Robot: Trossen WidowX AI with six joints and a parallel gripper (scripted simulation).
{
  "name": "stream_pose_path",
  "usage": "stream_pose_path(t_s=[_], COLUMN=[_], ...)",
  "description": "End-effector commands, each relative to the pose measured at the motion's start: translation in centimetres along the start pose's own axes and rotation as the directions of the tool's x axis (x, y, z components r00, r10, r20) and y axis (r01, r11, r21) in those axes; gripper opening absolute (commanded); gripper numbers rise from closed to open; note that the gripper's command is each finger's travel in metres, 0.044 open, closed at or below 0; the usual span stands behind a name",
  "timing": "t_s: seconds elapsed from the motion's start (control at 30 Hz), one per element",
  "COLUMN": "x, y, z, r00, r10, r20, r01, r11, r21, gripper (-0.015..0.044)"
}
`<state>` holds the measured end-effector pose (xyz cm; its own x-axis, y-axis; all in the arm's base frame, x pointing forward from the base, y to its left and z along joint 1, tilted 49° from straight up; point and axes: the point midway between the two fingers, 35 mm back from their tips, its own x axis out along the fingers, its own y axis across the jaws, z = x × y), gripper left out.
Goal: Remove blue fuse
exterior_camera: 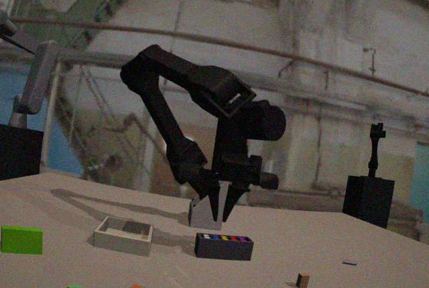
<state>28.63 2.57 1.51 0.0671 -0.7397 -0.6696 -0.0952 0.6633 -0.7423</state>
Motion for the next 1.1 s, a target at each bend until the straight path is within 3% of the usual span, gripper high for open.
stream_pose_path(t_s=[0.0,1.07], x=[0.5,2.9], y=[-0.1,-0.2], z=[0.0,0.0], r00=[1.0,1.0], r10=[-0.005,-0.007], r20=[-0.002,-0.002], r01=[0.005,0.007], r11=[1.0,1.0], r21=[-0.004,-0.004], gripper=[0.0062,0.0062])
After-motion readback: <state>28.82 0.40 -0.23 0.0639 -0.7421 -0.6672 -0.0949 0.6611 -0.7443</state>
